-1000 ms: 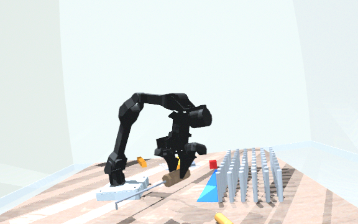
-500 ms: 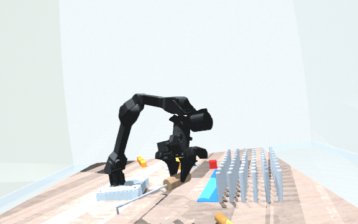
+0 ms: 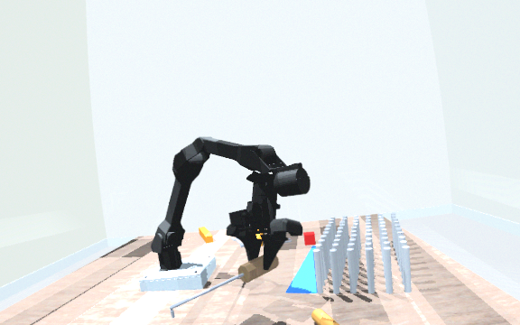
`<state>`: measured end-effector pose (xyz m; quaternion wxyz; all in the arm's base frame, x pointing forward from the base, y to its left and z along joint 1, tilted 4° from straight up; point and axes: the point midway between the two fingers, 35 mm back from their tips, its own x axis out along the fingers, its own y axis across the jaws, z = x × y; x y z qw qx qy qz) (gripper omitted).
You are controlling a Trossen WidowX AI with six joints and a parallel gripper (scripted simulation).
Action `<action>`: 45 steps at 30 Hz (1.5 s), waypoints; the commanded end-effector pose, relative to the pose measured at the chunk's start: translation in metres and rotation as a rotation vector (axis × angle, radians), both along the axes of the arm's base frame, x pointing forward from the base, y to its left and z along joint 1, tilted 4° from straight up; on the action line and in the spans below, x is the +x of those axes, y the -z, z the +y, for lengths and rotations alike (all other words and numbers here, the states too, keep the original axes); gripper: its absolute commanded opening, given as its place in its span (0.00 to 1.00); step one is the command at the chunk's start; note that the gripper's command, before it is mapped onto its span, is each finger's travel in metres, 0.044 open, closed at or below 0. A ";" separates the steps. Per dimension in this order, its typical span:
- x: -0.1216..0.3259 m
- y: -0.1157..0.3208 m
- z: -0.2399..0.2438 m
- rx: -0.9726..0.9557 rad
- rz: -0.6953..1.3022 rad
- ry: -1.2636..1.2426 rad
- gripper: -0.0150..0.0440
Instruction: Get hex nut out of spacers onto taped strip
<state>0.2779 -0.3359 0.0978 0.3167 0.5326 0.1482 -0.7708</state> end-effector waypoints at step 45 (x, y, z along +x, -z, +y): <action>-0.002 0.038 0.001 -0.005 0.006 0.003 0.25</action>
